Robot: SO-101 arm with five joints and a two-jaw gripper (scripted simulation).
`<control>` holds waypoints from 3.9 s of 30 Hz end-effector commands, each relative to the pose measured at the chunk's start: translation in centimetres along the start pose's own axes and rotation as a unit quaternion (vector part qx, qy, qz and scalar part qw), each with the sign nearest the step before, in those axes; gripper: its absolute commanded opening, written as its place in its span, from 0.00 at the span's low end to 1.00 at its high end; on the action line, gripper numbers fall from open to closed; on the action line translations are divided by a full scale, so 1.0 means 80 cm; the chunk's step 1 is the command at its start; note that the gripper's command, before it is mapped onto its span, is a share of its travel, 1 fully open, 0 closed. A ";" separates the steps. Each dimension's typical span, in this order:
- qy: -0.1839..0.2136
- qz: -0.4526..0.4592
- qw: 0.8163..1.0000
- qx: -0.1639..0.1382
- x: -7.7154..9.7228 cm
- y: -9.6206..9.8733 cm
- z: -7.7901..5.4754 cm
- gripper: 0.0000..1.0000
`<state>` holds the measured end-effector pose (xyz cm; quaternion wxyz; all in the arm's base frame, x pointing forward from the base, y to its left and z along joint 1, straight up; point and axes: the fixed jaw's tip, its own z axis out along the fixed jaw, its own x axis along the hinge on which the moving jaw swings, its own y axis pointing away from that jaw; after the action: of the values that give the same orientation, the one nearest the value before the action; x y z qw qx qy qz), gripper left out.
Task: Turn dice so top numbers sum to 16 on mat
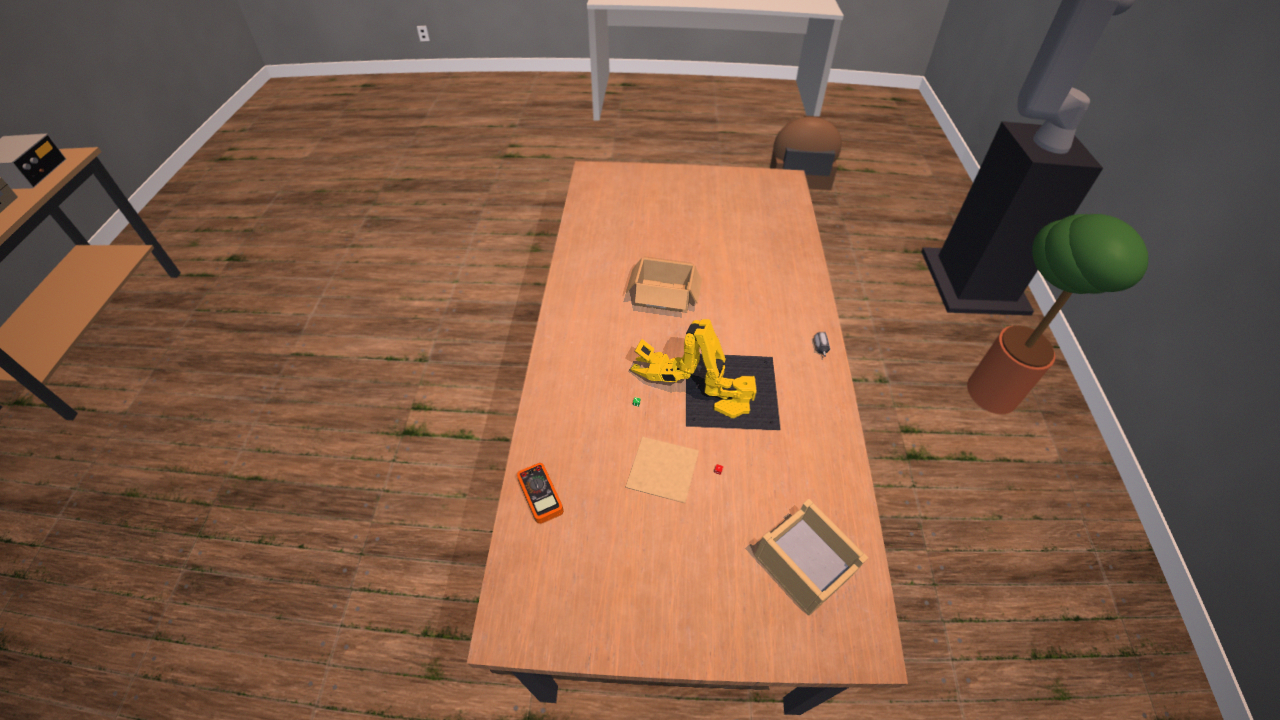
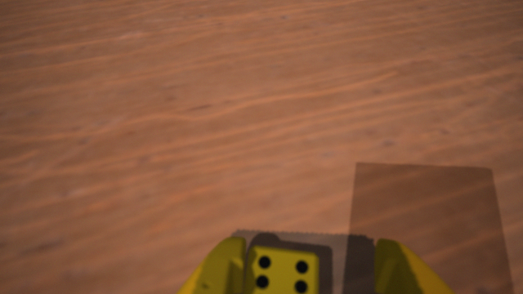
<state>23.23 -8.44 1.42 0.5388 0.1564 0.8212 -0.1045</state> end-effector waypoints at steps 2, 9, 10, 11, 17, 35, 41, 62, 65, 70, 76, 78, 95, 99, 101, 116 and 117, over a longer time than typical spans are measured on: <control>0.000 -0.004 1.000 -0.003 0.002 0.002 0.001 0.24; 0.000 -0.004 1.000 -0.003 0.002 0.002 0.001 0.27; 0.000 -0.004 1.000 -0.003 0.002 0.002 0.001 0.27; 0.000 -0.004 1.000 -0.003 0.002 0.002 0.001 0.27; 0.000 -0.004 1.000 -0.003 0.000 0.002 0.000 0.27; 0.000 -0.004 1.000 -0.004 -0.045 0.002 -0.014 0.27; 0.000 -0.004 1.000 -0.004 -0.054 0.002 -0.021 0.27; 0.000 -0.004 1.000 -0.004 -0.055 0.002 -0.022 0.27; 0.000 -0.004 1.000 -0.004 -0.055 0.002 -0.022 0.27; -0.014 -0.004 1.000 -0.004 -0.063 0.002 -0.023 0.27; -0.079 -0.004 0.997 -0.003 -0.098 0.002 -0.032 0.26; -0.109 -0.004 0.994 -0.003 -0.114 0.002 -0.038 0.26; -0.247 -0.003 0.969 -0.003 -0.183 0.002 -0.076 0.25; -0.247 -0.003 0.969 -0.002 -0.183 0.002 -0.076 0.25; -0.247 -0.003 0.969 -0.003 -0.183 0.002 -0.076 0.25; -0.207 0.000 0.978 -0.005 -0.187 0.003 -0.064 0.25; -0.201 0.001 0.980 -0.006 -0.187 0.003 -0.062 0.25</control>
<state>24.16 -8.71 17.31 0.7063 0.1287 0.6828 -0.1356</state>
